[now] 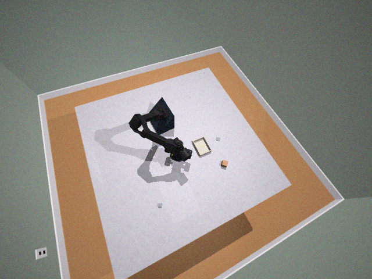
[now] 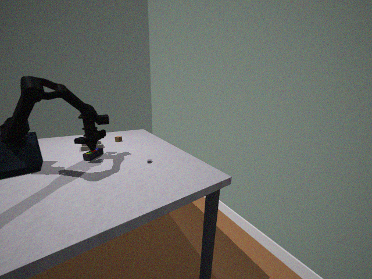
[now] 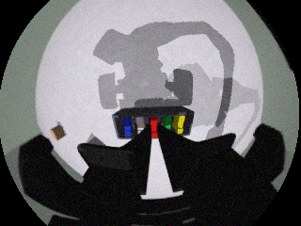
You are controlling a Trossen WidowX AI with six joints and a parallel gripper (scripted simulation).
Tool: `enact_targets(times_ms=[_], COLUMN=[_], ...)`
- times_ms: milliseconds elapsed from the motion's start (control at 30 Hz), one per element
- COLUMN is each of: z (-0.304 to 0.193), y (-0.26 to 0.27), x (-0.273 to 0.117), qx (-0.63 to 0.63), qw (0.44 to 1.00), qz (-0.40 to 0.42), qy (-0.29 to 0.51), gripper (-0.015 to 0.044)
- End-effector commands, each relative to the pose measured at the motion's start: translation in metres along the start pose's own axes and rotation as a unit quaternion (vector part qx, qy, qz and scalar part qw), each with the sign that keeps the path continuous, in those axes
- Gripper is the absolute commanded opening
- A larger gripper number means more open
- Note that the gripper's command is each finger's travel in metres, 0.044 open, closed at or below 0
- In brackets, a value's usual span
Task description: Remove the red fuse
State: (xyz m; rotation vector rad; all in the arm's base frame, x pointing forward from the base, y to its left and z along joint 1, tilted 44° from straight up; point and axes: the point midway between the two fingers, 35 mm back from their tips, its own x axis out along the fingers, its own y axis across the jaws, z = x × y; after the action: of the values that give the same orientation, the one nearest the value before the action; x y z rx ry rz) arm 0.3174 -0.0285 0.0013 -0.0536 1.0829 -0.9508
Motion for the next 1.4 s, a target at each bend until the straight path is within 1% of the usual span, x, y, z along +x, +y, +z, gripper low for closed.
enact_targets(times_ms=[0,1367], z=[0.0,0.0], y=[0.0,0.001], x=[-0.003,-0.023], qx=[0.002,0.001], qw=[1.0,1.0], qz=[0.001,0.0], qy=[0.0,0.0], gripper=[0.0,0.0])
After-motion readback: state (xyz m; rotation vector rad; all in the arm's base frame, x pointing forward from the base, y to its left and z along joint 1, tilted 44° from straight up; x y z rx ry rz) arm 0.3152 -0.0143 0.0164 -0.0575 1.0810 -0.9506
